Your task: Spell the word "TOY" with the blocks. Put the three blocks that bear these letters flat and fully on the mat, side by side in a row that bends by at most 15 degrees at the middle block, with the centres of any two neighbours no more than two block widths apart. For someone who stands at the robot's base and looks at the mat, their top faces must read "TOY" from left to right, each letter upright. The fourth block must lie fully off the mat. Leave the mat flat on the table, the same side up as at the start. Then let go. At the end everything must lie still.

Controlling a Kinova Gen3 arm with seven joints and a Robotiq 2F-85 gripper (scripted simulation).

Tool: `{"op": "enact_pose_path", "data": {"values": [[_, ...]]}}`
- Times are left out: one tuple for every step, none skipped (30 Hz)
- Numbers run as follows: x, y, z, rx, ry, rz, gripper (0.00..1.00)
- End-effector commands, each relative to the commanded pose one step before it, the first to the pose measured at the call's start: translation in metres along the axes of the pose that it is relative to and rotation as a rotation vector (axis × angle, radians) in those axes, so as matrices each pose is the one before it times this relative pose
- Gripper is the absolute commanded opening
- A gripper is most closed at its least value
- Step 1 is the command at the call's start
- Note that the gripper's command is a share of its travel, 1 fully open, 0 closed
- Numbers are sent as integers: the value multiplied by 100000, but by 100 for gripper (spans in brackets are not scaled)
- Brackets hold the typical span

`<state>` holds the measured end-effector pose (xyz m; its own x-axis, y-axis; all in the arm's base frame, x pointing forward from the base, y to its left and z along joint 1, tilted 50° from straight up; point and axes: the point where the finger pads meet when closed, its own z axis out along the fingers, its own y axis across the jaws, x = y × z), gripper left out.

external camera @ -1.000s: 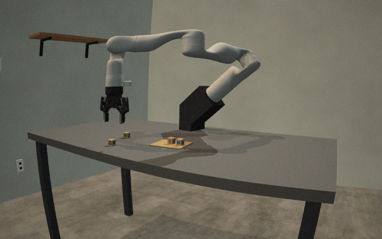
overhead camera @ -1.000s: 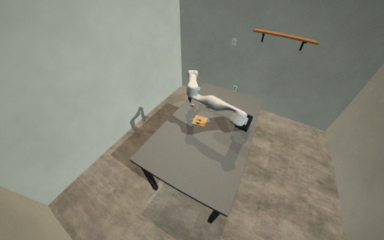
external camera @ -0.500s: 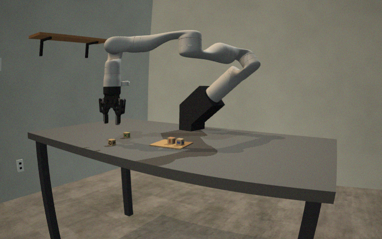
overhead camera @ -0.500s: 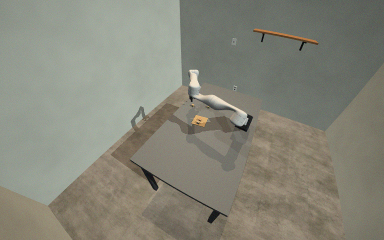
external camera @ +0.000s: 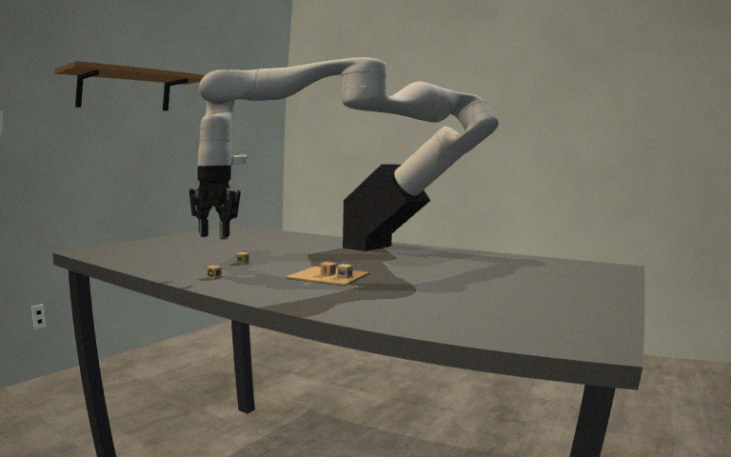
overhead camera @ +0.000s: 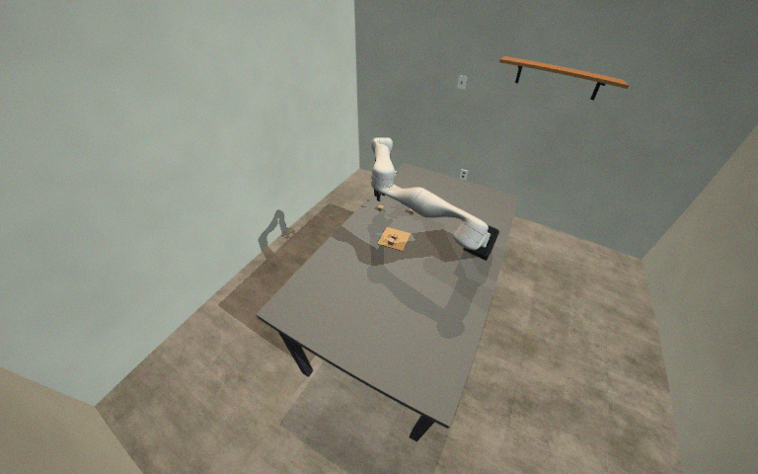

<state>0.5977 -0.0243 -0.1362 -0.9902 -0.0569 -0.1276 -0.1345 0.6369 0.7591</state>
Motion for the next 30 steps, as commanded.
{"op": "enact_pose_path", "data": {"values": [[-54,-29,-146,114,-194,-8,62],[0,0,0,0,0,0,62],[0,0,0,0,0,0,62],[0,0,0,0,0,0,62],[0,0,0,0,0,0,62],[0,0,0,0,0,0,62],[0,0,0,0,0,0,62],[0,0,0,0,0,0,62],[0,0,0,0,0,0,62],[0,0,0,0,0,0,62],[0,0,0,0,0,0,62],[0,0,0,0,0,0,62],[0,0,0,0,0,0,62],[0,0,2,0,0,0,62],[0,0,4,0,0,0,62],[0,0,8,0,0,0,62],[0,0,12,-1,0,0,62],[0,0,18,-1,1,0,62],[0,0,24,-1,1,0,62],[0,0,31,-2,1,0,62],[0,0,0,0,0,0,62],[0,0,0,0,0,0,62],[-1,0,38,-2,1,0,62],[-1,0,46,-3,2,0,62],[-1,-1,54,-3,2,1,62],[-1,-1,62,-4,2,1,62],[-1,-1,70,-4,3,1,62],[-1,-1,78,-4,3,1,62],[-1,-1,83,-2,1,0,62],[-2,-1,88,0,0,0,62]]}}
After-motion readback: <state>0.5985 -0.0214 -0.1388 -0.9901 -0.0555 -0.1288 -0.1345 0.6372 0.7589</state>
